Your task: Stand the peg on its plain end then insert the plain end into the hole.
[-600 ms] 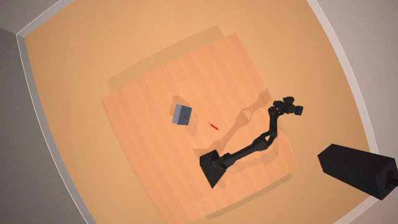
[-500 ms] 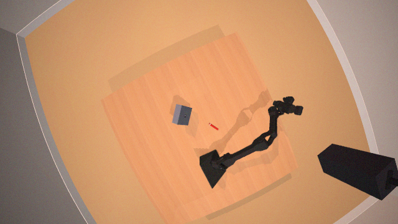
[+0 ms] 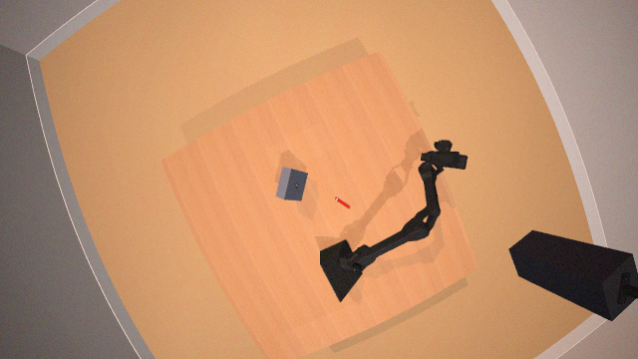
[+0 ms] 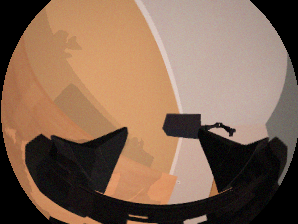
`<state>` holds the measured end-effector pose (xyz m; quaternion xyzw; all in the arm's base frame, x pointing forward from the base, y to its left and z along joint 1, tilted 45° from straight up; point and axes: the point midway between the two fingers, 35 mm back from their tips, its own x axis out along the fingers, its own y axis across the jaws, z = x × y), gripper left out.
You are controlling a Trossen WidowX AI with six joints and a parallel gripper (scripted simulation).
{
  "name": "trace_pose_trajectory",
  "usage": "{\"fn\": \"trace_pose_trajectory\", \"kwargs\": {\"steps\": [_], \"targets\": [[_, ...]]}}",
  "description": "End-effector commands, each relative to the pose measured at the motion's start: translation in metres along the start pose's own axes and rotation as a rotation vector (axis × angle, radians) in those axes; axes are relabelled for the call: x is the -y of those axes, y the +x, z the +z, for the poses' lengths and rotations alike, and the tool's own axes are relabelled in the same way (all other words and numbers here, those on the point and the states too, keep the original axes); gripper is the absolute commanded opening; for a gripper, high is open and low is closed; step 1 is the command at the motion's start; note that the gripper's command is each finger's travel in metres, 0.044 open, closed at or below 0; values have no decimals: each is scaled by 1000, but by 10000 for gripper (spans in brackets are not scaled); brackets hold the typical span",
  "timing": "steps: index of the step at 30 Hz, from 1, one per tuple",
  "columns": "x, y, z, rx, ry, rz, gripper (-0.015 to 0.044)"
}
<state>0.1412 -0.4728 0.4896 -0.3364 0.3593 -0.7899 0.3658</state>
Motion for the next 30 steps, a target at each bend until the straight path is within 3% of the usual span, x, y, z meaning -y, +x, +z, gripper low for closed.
{"fn": "trace_pose_trajectory", "kwargs": {"steps": [1,15,30], "targets": [[-26,-35,22,88,4,113,440],[-125,-179,51,311,-90,524,440],[-190,-354,-8,452,-369,921,440]]}}
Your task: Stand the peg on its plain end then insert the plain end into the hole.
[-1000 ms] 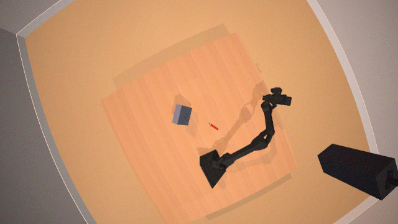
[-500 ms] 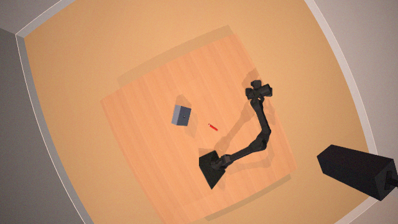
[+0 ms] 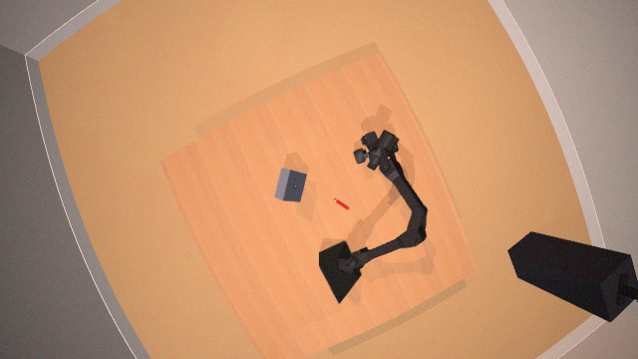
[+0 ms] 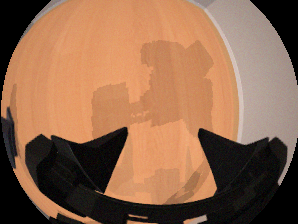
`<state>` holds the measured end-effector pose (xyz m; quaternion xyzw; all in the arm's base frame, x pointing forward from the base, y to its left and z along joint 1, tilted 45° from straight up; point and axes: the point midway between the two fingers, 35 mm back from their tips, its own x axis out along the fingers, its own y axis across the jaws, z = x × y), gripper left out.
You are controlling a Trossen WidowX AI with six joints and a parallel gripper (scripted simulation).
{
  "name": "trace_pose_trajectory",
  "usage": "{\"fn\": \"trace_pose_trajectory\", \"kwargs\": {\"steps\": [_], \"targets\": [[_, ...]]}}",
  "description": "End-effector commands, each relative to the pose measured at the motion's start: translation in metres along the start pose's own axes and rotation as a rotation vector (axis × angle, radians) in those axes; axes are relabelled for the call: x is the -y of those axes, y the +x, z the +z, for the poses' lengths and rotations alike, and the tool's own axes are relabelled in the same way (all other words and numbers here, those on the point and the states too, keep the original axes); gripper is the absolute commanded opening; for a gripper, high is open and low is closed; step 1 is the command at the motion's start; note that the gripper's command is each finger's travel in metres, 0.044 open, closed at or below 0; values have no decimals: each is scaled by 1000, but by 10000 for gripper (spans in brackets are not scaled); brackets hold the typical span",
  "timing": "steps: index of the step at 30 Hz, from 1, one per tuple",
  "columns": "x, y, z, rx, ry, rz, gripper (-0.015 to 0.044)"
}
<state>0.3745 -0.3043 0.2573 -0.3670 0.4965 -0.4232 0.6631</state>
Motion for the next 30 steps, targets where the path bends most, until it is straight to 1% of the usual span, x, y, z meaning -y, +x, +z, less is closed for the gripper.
{"fn": "trace_pose_trajectory", "kwargs": {"steps": [1,6,11,16,21,23,30], "targets": [[-44,-30,0,20,-64,111,440],[-99,-67,-13,14,-173,238,440],[-145,-104,-38,-11,-294,343,440],[-180,-143,-75,-59,-433,422,440],[-200,-177,-120,-124,-581,462,440],[-203,-184,-132,-143,-619,464,440],[-203,-184,-133,-145,-624,464,440]]}}
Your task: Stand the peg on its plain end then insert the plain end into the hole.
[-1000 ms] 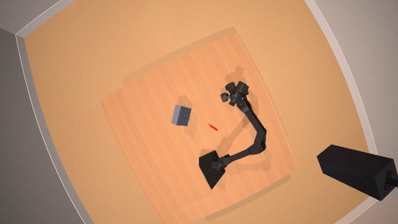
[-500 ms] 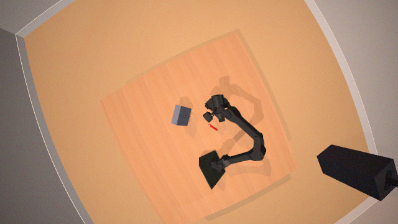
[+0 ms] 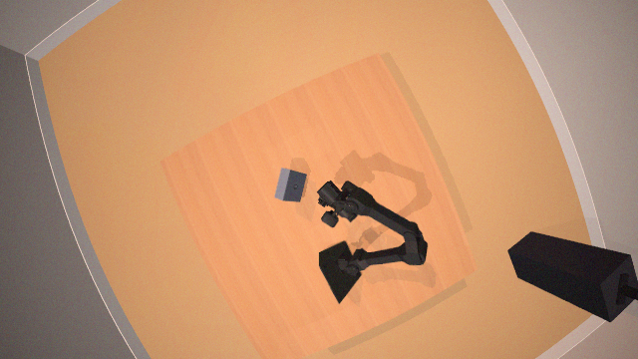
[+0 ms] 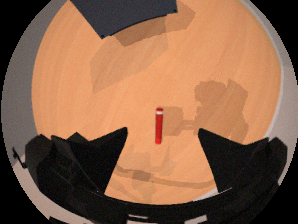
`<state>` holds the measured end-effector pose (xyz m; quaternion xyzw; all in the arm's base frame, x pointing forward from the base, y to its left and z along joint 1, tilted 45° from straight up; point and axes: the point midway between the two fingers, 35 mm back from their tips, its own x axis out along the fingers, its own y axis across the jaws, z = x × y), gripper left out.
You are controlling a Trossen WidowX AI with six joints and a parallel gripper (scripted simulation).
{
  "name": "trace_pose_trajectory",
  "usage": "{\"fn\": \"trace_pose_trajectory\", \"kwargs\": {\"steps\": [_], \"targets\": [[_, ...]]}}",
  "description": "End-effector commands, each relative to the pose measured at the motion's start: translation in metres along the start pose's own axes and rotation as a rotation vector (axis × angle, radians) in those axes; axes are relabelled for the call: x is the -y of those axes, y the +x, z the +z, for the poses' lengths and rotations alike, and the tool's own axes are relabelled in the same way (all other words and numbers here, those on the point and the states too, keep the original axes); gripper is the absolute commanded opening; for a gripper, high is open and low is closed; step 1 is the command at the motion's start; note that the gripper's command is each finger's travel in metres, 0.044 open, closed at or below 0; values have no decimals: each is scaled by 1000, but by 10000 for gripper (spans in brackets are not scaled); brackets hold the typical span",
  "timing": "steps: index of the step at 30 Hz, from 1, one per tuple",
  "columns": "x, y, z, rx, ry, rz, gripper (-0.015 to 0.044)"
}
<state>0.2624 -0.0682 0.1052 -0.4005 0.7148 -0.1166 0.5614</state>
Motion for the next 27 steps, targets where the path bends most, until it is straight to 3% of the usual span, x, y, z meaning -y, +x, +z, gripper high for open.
{"fn": "trace_pose_trajectory", "kwargs": {"steps": [1,27], "targets": [[-3,0,-3,-2,1,6,440],[-3,43,-1,0,1,8,440]]}}
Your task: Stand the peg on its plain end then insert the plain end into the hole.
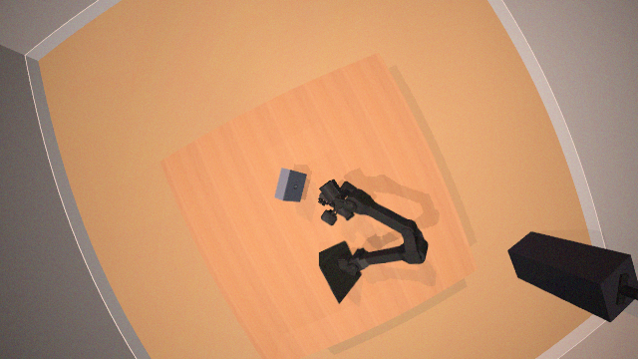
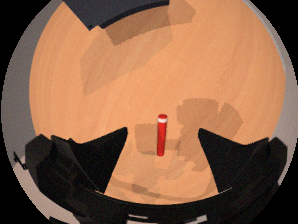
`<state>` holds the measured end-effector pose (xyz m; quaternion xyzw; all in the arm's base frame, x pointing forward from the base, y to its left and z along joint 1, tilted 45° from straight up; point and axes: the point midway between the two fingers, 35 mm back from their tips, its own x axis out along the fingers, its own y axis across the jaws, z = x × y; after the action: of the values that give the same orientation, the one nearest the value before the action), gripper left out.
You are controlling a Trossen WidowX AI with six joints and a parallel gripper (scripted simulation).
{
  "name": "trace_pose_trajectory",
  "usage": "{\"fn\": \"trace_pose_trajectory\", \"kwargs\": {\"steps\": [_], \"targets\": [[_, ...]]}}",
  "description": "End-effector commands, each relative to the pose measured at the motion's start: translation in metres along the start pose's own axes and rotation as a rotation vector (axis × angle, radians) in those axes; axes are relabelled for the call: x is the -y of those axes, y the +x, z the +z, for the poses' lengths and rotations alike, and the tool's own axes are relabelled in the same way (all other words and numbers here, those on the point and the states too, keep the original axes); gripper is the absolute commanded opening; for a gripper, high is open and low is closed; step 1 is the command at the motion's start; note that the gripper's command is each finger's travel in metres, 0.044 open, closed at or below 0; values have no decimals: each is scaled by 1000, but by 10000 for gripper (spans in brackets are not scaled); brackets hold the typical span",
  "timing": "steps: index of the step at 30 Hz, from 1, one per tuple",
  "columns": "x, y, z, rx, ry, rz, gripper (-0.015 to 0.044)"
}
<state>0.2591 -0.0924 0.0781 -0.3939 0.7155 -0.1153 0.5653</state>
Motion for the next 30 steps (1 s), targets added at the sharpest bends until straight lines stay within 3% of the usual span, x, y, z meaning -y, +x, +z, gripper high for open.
{"fn": "trace_pose_trajectory", "kwargs": {"steps": [1,21,30], "targets": [[0,8,-1,-4,-8,-5,440],[0,37,-4,-8,-7,-10,440],[0,37,-4,-8,-7,-10,204]]}}
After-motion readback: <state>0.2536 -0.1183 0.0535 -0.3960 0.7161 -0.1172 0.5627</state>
